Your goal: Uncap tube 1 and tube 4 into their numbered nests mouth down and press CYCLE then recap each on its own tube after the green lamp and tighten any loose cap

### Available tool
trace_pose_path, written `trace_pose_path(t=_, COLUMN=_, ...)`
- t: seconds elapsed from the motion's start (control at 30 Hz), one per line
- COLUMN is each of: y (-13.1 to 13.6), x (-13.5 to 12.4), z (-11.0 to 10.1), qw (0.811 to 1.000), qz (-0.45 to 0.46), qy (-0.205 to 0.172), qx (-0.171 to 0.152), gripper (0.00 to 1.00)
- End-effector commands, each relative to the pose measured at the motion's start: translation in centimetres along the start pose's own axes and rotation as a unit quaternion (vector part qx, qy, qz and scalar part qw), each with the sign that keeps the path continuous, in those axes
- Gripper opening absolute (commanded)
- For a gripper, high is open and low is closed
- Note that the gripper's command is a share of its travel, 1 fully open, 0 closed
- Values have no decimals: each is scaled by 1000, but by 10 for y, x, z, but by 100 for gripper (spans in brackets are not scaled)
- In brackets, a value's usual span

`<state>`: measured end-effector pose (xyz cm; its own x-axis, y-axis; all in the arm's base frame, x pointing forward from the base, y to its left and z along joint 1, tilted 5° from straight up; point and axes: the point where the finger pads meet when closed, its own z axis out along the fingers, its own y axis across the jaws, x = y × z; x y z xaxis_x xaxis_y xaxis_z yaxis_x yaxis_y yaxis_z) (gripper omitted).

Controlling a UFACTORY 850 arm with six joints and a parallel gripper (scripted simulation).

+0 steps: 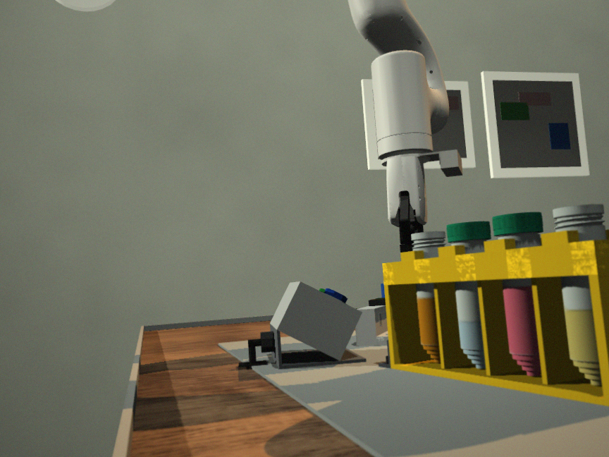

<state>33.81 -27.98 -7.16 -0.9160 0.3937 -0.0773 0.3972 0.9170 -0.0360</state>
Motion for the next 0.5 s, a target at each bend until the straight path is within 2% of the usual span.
trace_pose_path(t=0.0, y=0, x=-1, z=-26, qw=1000, qz=0, qy=-1, qx=1, gripper=46)
trace_pose_path(t=0.27, y=0, x=-1, z=-64, qw=1000, qz=0, qy=-1, qx=1, gripper=46)
trace_pose_path(t=0.47, y=0, x=-1, z=-64, qw=1000, qz=0, qy=-1, qx=1, gripper=46)
